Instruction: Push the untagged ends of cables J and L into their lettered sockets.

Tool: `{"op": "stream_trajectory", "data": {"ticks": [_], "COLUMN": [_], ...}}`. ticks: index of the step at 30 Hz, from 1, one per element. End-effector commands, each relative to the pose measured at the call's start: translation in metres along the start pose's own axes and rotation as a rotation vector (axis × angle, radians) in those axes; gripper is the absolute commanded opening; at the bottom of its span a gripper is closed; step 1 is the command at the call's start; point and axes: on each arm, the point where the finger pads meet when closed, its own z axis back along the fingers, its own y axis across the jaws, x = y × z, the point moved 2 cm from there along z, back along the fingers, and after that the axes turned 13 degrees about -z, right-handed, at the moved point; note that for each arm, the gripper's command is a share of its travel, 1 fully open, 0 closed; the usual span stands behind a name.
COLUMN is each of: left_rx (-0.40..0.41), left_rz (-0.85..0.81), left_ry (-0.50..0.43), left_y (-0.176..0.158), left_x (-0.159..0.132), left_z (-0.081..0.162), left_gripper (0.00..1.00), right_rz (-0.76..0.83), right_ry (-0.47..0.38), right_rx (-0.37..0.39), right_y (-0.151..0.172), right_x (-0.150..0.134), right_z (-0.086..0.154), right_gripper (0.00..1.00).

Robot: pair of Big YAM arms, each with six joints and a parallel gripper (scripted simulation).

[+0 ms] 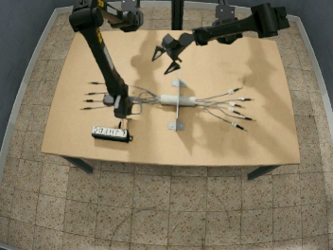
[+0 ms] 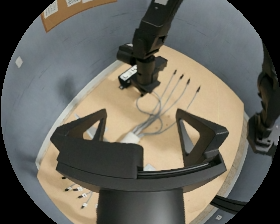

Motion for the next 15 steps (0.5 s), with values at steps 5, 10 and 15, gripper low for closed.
{"op": "stream_trajectory", "data": {"ticks": [5, 10, 15], "left_rx": [0.0, 0.0, 0.0], "left_rz": [0.003, 0.003, 0.003], "left_ry": [-0.005, -0.005, -0.005], "left_y": [0.0, 0.0, 0.0], "left_x": [0.002, 0.002, 0.002], "left_z": [0.0, 0.0, 0.0], "left_gripper": [1.0, 1.0, 1.0], "right_rz": [0.304, 0.548, 0.754], "right_ry": [-0.002, -0.003, -0.004], "right_rx": [-0.003, -0.034, -0.031], "right_y": [-0.006, -0.023, -0.025], "right_x": [0.001, 0.0, 0.001], "right_z": [0.0, -0.007, -0.003], "right_gripper": [0.05, 0.05, 0.05]}}
